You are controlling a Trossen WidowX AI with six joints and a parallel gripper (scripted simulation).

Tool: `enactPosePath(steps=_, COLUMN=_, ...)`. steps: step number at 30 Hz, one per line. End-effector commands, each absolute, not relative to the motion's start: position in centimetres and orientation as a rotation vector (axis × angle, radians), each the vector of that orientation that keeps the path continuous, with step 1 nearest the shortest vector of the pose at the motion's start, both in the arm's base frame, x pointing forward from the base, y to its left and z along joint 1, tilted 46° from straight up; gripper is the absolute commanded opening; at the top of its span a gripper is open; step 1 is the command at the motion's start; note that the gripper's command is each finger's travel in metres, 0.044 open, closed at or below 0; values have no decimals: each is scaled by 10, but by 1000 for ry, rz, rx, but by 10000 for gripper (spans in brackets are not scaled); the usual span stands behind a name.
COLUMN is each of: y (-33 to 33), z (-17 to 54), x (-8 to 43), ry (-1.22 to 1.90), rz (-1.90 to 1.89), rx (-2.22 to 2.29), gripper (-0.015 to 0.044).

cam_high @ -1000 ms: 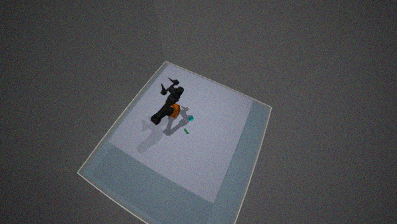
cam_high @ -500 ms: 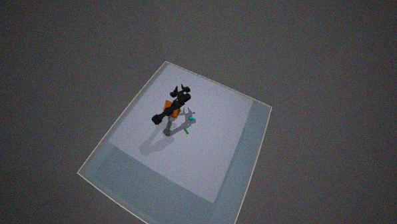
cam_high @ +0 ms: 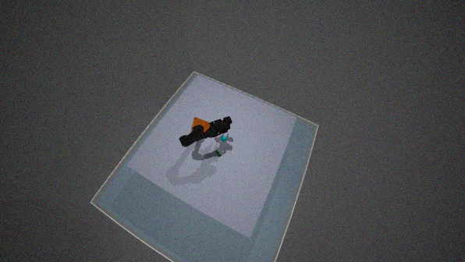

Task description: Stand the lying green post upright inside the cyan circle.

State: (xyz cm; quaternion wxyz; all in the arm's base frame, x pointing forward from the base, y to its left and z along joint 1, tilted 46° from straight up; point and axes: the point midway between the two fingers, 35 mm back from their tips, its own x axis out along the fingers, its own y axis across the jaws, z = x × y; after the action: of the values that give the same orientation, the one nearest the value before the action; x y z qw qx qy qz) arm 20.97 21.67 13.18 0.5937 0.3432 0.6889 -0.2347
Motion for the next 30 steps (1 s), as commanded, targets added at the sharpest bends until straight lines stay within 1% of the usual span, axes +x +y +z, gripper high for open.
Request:
enactPosePath(steps=1, y=181, z=133, x=233, ry=1484, rz=-591, rx=679, gripper=233)
enactPosePath(steps=10, y=75, z=146, x=268, ry=1277, rz=-762, rx=284, gripper=233)
enactPosePath(steps=19, y=-23, z=184, x=277, ry=1196, rz=-936, rx=-178, gripper=233)
enactPosePath(steps=25, y=-31, z=186, x=278, ry=1194, rz=-948, rx=-214, gripper=233)
enactPosePath(steps=30, y=-63, z=152, x=286, ry=1197, rz=-942, rx=-206, gripper=233)
